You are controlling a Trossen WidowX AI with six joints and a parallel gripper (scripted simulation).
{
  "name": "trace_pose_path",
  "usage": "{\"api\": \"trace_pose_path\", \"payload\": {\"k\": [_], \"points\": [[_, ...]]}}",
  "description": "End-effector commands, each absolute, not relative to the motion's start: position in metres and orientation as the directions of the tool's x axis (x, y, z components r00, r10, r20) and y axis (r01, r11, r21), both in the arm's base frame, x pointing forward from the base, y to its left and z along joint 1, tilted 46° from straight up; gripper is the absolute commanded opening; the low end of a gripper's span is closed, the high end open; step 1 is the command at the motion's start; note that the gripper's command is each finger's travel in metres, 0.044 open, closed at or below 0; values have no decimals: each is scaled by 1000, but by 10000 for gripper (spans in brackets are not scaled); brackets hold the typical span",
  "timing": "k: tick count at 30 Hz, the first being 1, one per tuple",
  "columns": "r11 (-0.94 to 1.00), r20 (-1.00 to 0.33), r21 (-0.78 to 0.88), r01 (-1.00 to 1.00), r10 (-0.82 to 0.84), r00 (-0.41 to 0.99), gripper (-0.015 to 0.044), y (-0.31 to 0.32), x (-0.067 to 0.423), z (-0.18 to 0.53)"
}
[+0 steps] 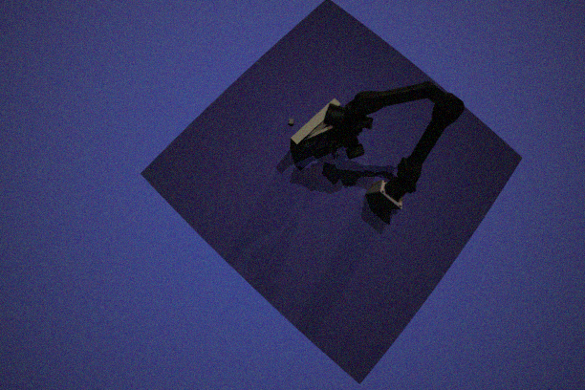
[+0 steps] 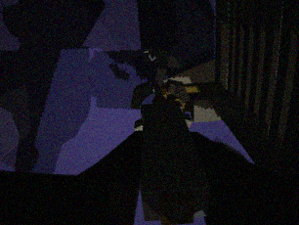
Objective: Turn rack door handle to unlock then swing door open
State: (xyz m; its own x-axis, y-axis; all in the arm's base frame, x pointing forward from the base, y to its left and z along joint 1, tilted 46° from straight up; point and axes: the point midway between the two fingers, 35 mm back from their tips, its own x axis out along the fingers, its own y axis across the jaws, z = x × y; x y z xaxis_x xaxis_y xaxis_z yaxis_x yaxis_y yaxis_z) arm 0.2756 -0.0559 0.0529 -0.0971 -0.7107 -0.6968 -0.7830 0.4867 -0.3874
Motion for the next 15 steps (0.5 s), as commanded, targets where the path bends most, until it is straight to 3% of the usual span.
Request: {"api": "trace_pose_path", "payload": {"k": [1, 15], "points": [[523, -698, -439, -731, -710, -89, 13, -52, 273, 49], [604, -699, -538, -588, -709, -90, 13, -33, 256, 32]]}}
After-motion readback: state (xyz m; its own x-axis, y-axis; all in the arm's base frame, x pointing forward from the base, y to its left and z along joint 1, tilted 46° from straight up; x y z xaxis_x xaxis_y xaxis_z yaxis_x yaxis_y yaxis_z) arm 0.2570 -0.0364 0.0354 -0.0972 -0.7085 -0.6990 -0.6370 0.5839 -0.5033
